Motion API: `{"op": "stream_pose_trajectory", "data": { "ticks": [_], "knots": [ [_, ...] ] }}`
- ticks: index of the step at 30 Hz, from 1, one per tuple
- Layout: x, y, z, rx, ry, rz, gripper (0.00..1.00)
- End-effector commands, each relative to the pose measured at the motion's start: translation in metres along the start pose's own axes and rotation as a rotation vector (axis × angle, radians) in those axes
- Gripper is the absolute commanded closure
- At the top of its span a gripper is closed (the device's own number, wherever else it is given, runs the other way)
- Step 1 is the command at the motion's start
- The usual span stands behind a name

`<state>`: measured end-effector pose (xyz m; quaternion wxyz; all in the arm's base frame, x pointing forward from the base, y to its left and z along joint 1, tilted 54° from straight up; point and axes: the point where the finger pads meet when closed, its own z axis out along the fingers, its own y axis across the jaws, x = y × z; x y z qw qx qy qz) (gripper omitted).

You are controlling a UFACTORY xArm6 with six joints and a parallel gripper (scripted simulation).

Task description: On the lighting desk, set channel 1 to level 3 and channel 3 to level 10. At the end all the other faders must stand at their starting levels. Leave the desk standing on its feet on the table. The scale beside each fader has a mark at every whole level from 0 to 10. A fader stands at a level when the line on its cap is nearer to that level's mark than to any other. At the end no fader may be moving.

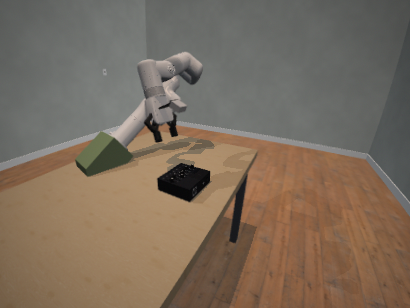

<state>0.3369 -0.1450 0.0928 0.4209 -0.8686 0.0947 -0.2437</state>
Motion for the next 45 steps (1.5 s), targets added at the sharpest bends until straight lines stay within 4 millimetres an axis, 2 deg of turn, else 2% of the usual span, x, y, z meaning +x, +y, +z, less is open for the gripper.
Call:
{"op": "stream_pose_trajectory", "data": {
  "ticks": [1,21,23,27,28,30,45],
  "knots": [
    [0.001,0.0,-0.001,-0.002,0.002,-0.002,0.0],
    [0.002,0.0,-0.001,-0.001,0.0,-0.002,0.0],
    [0.012,-0.001,0.002,0.012,-0.041,-0.013,0.0],
    [0.056,-0.006,0.02,0.05,-0.257,-0.056,0.0],
    [0.056,-0.006,0.02,0.05,-0.257,-0.056,0.0],
    [0.068,-0.008,0.028,0.05,-0.334,-0.067,0.0],
    [0.071,-0.008,0.029,0.05,-0.35,-0.07,0.0]
  ]
}}
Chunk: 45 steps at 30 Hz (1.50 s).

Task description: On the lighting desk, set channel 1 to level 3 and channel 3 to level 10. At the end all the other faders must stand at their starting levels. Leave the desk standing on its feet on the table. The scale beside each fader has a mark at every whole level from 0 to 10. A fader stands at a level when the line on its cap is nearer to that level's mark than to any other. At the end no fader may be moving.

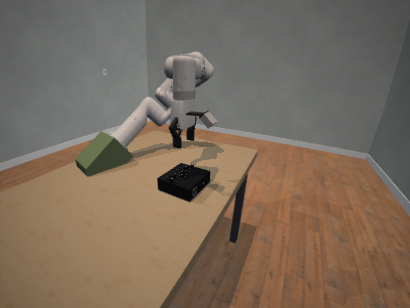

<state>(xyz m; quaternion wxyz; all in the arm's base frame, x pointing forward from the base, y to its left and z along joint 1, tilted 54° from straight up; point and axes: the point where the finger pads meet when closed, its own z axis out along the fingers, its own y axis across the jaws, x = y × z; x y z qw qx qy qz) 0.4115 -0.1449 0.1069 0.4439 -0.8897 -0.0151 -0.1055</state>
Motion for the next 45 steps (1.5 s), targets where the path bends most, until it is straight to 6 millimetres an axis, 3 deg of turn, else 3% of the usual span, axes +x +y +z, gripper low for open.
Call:
{"op": "stream_pose_trajectory", "data": {
  "ticks": [1,8,14,21,23,38,40,41,45],
  "knots": [
    [0.002,0.0,-0.001,-0.001,-0.001,-0.004,0.0],
    [0.002,-0.001,0.0,-0.001,-0.001,-0.045,0.0],
    [0.004,-0.004,0.004,-0.001,-0.001,-0.202,0.0],
    [0.008,-0.011,0.013,-0.001,-0.001,-0.558,0.0],
    [0.008,-0.011,0.013,-0.001,-0.001,-0.558,0.0],
    [0.02,-0.035,0.043,0.003,-0.018,-1.306,0.0],
    [0.02,-0.035,0.043,0.003,-0.018,-1.306,0.0],
    [0.021,-0.037,0.045,0.005,-0.02,-1.442,0.0],
    [0.023,-0.044,0.053,0.007,-0.026,-1.597,0.0]
  ]
}}
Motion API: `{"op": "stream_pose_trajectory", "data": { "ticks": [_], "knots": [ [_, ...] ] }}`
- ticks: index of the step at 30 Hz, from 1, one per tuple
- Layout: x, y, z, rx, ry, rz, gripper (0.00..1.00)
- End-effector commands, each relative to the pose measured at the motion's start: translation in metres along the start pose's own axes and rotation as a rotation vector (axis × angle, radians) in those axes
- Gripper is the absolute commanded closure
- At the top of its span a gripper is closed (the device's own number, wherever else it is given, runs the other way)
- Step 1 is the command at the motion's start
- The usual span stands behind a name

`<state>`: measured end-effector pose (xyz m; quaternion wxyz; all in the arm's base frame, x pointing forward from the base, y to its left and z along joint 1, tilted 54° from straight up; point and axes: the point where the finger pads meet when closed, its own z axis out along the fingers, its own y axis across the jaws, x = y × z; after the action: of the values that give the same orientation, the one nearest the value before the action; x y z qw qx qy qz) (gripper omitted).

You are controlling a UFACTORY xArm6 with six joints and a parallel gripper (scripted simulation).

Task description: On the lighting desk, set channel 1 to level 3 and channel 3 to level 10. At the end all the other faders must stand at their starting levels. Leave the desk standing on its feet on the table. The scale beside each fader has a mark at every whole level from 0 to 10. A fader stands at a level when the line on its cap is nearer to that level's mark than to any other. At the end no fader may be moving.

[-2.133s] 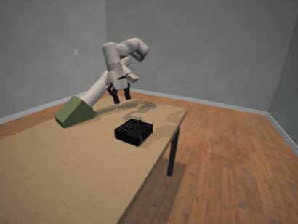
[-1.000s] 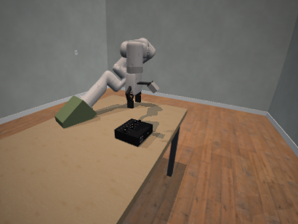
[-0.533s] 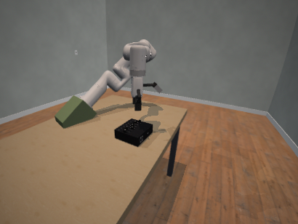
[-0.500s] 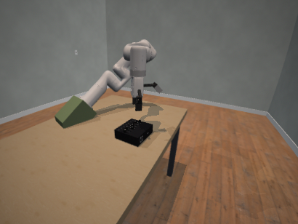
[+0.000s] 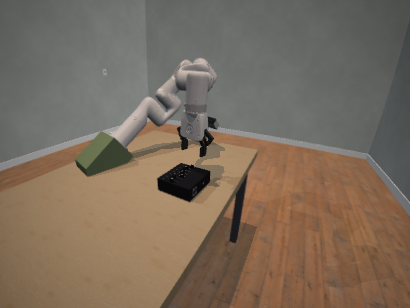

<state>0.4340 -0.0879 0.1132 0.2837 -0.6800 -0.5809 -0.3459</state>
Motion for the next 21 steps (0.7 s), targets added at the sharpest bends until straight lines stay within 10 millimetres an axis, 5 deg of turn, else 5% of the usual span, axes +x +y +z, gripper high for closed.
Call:
{"op": "stream_pose_trajectory", "data": {
  "ticks": [1,21],
  "knots": [
    [0.009,0.003,0.009,-0.014,0.0,-0.28,0.0],
    [0.027,0.004,0.028,-0.002,-0.016,-1.174,0.0]
  ]
}}
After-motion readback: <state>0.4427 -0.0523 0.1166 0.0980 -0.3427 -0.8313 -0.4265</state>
